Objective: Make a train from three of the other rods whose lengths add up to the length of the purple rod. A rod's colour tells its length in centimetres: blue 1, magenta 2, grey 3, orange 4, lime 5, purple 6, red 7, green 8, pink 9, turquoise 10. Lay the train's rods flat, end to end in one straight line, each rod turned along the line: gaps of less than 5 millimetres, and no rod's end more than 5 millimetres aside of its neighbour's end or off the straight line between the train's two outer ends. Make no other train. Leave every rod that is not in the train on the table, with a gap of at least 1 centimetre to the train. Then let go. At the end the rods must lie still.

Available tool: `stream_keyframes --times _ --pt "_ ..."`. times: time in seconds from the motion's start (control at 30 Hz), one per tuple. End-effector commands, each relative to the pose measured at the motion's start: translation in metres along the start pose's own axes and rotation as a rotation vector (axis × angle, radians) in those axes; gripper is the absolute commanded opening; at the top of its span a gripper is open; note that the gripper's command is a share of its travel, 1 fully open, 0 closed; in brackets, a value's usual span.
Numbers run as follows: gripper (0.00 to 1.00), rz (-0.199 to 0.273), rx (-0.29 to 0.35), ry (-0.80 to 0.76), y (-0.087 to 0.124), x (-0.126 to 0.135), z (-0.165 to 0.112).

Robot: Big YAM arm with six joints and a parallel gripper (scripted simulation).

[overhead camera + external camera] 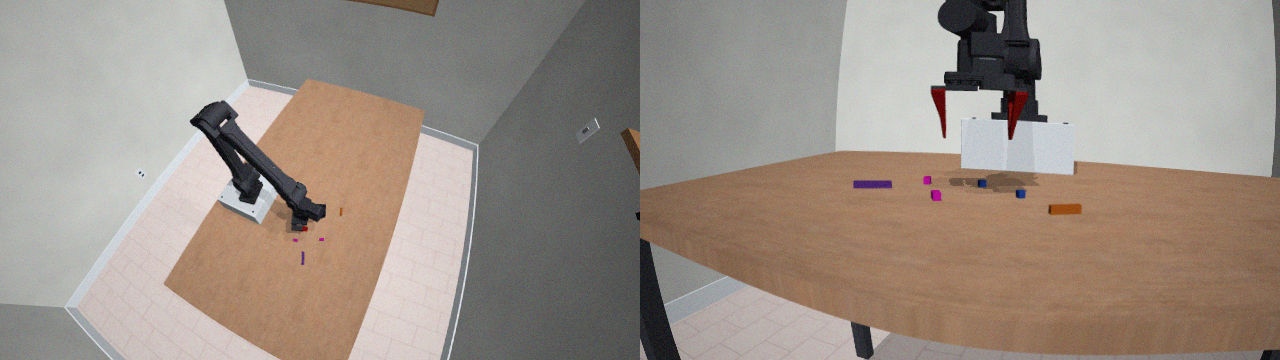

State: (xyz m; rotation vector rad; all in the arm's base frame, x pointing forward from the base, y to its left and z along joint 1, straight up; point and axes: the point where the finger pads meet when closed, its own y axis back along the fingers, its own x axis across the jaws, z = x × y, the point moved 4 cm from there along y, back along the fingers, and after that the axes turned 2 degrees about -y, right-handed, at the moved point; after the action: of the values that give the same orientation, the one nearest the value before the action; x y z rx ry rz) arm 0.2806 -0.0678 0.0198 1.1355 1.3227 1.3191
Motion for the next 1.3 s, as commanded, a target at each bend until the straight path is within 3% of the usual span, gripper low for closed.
stream_keyframes --times 0.0,0.4,0.43,1.27 --pt "1.00 -0.013 -0.038 0.136 0.0055 0.0041 0.0050" --pt "1.00 -0.009 -0.027 0.257 0.0018 0.0085 0.0000" --pt "0.23 -0.009 -0.027 0.257 0.0018 0.0085 0.0000" --pt "0.23 -0.009 -0.027 0.257 0.0019 0.0084 0.0001"
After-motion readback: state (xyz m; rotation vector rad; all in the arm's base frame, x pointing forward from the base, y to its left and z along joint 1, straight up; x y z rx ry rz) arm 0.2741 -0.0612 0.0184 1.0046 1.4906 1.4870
